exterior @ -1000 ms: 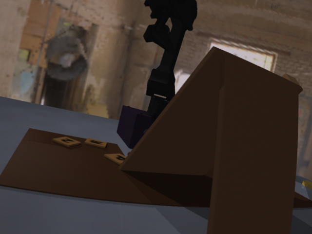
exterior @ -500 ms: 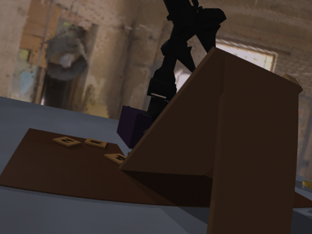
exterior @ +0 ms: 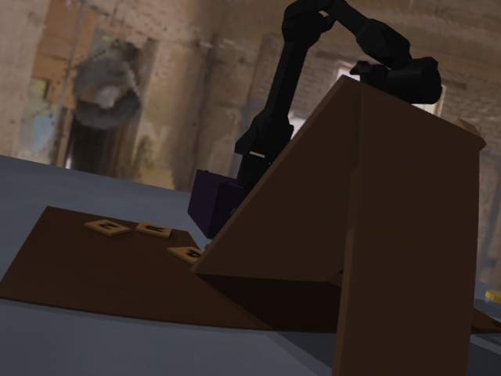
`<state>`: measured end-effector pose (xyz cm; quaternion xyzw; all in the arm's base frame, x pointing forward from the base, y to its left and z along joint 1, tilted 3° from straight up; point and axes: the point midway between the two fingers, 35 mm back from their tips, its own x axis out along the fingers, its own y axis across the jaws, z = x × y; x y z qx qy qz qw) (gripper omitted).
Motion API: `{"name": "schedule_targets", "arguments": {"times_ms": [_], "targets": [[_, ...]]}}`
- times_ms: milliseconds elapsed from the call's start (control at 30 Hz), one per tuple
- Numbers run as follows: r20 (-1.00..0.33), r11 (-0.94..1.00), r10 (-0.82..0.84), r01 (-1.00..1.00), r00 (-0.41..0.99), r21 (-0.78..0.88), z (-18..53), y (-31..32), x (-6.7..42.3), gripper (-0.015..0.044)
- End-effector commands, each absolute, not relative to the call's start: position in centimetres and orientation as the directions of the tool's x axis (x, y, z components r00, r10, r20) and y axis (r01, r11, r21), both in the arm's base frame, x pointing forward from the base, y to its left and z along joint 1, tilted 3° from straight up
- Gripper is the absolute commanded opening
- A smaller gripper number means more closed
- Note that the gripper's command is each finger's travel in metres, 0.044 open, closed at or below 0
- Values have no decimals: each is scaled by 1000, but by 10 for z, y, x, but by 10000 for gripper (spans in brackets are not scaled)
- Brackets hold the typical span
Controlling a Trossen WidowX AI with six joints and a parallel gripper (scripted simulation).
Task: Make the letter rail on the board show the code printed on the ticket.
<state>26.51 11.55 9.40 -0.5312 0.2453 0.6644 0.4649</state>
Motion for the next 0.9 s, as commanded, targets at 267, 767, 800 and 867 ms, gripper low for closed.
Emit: {"name": "schedule_targets", "arguments": {"times_ms": [267, 767, 800, 867], "targets": [[-991, -687, 129, -724, -45, -57, 21, 210, 176, 340], [-998, -760, 68, -648, -2, -51, -8, 231, 136, 340], [-998, -760, 68, -648, -2, -51, -12, 231, 137, 340], [-998, -760, 68, -648, -2, -50, -23, 232, 137, 340]]}}
